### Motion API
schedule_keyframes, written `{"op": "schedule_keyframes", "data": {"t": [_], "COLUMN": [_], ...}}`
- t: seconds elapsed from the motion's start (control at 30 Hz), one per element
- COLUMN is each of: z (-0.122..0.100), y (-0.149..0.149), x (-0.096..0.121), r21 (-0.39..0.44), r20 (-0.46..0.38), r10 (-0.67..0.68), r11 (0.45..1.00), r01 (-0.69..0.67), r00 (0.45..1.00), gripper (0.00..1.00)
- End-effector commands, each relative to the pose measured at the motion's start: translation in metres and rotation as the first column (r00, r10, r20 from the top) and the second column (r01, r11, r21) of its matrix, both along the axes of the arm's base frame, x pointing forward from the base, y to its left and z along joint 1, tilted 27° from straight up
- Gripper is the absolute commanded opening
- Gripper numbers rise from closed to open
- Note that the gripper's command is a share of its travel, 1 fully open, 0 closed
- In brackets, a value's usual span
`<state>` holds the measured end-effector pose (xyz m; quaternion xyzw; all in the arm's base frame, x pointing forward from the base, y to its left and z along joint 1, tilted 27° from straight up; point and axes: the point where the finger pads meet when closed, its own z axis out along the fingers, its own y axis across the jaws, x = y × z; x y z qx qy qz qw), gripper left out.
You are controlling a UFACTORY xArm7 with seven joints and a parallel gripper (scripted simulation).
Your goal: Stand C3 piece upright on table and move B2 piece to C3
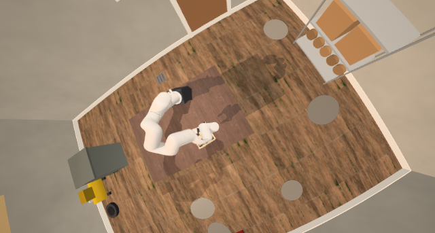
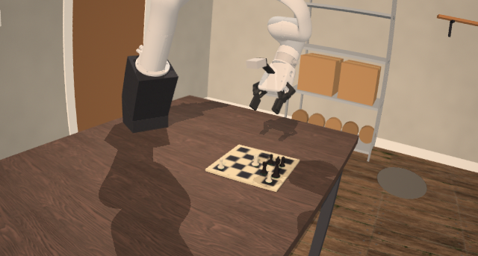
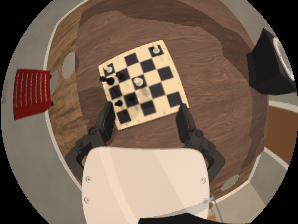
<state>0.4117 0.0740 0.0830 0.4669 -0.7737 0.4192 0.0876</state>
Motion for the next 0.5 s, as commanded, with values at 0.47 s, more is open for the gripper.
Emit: {"op": "schedule_keyframes", "data": {"t": [0.47], "z": [0.012], "y": [-0.044], "x": [0.012], "r21": [0.400], "r20": [0.091], "r10": [0.066], "r11": [0.911], "r01": [-0.098], "r00": [0.994], "gripper": [1.00]}}
